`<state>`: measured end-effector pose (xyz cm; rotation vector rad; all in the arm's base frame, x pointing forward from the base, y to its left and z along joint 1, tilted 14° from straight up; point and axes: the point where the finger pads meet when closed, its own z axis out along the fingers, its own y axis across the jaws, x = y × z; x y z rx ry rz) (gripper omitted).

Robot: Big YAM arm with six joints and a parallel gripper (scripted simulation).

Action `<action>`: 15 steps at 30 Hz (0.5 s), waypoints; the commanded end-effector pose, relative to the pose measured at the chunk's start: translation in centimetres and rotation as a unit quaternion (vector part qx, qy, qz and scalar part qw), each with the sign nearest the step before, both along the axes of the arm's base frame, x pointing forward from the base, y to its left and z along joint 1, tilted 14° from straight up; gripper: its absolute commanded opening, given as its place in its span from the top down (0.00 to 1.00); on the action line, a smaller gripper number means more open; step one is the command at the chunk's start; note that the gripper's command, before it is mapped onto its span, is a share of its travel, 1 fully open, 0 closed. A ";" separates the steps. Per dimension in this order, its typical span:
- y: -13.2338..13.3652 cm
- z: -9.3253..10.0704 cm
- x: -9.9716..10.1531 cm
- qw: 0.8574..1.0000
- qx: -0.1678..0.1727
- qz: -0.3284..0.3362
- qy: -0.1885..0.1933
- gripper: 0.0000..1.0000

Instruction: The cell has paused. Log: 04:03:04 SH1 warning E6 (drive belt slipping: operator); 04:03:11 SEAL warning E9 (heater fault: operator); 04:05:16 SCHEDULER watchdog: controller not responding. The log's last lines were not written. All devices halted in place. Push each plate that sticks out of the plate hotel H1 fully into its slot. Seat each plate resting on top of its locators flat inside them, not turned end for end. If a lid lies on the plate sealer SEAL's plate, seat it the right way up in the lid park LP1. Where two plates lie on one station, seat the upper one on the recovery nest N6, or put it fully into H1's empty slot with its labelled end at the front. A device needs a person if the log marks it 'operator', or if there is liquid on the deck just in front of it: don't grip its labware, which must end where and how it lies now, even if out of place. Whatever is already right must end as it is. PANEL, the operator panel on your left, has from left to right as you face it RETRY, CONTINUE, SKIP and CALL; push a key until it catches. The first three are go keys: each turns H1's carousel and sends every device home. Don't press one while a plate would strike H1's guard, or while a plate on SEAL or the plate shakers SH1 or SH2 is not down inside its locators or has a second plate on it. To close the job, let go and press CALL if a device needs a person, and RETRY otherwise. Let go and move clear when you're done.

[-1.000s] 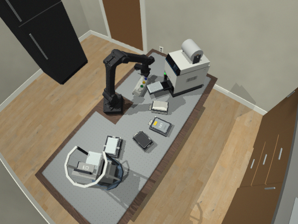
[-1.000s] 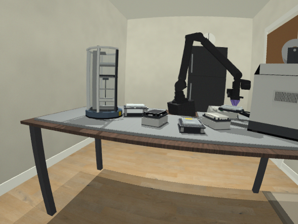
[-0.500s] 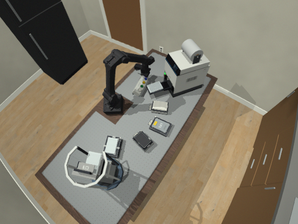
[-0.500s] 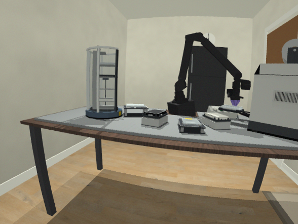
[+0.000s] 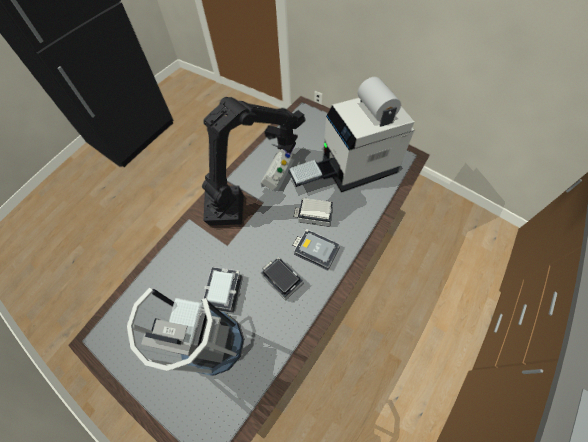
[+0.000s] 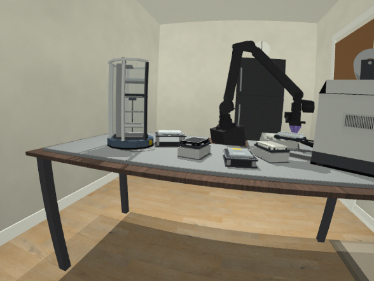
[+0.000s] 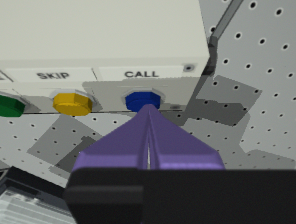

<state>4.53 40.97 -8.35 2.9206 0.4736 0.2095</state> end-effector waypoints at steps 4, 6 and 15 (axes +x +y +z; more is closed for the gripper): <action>-1.3 -1.7 0.0 1.000 -0.016 0.003 0.005 1.00; -1.3 -1.7 0.0 1.000 -0.016 0.003 0.005 1.00; 1.3 0.4 0.0 1.000 0.000 0.001 0.002 1.00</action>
